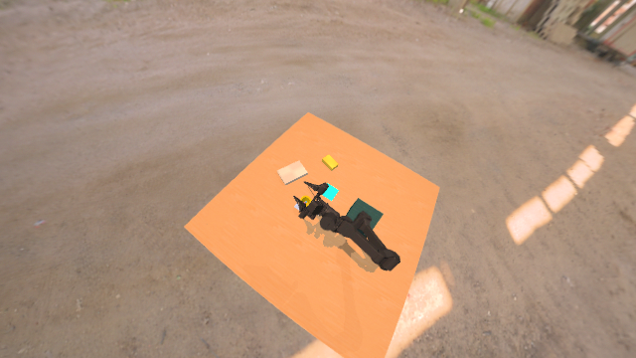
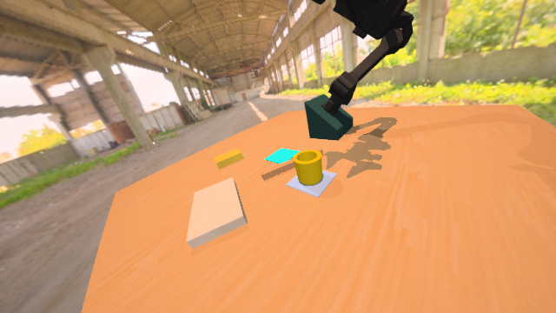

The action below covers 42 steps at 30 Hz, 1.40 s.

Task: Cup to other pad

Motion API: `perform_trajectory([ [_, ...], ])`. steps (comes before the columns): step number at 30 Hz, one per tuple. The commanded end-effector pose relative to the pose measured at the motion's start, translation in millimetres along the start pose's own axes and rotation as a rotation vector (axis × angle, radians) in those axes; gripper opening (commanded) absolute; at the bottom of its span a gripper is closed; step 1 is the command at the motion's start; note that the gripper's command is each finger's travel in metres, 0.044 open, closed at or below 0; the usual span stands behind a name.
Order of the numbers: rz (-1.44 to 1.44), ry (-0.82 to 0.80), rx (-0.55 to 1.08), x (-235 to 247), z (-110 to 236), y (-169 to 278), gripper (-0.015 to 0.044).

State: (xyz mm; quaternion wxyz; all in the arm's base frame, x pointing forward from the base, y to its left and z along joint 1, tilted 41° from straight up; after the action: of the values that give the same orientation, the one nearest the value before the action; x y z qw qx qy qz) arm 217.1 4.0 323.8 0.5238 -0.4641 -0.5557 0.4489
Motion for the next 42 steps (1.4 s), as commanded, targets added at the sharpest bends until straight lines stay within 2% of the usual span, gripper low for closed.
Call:
perform_trajectory([
  [1,-0.006,-0.003,0.015,0,-2,1,0.0374],
  [3,-0.053,-0.022,0.131,0,-15,11,0.0321],
  [9,-0.328,-0.035,0.662,-4,-60,63,0.0166],
  [15,-0.678,0.084,1.180,-9,-85,116,0.0166],
  [22,-1.134,0.402,1.716,-14,-99,168,0.0166],
  [24,-1.179,0.444,1.763,-15,-99,172,0.0166],
  [42,-1.179,0.445,1.763,-8,-97,177,0.0166],
])
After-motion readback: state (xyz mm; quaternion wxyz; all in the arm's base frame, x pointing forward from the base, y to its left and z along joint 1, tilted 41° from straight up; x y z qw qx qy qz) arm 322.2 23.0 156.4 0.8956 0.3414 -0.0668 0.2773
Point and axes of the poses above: the point midway between the two fingers, 35 mm back from their tips, its own z axis back along the fingers, its own x axis across the jaws, y = z × x, the point moved 10 cm from there along z, back along the fingers, and after that the axes turned 11 degrees about -z, right-handed, at the moved point
